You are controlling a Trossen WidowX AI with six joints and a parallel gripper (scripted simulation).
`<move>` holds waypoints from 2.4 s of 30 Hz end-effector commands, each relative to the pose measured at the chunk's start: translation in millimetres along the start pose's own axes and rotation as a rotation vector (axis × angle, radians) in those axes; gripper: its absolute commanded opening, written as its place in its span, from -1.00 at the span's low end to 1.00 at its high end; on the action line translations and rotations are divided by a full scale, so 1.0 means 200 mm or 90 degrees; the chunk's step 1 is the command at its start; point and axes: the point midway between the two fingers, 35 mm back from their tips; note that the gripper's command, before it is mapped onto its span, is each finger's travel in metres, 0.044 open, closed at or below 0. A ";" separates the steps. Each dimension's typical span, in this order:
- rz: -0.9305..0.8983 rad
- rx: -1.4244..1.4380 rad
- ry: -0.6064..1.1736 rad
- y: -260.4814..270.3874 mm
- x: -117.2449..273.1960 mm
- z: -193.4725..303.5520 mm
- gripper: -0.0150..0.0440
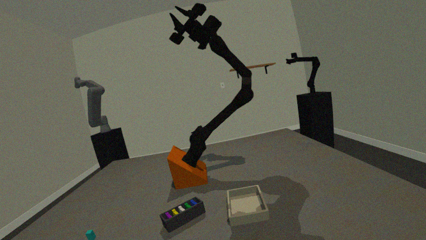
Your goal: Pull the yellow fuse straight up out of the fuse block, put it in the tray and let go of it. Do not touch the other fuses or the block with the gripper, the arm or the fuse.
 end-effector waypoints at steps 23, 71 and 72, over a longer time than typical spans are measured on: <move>-0.384 -0.426 -0.257 0.97 -0.70 -0.77 -0.24; -1.317 -0.408 -0.241 2.13 0.15 -2.19 -0.24; -1.317 -0.408 -0.241 2.13 0.15 -2.19 -0.24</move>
Point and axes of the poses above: the point midway between the two fingers, 35 mm back from their tips, its own x axis back along the fingers, its own y axis across the jaws, z = x × y
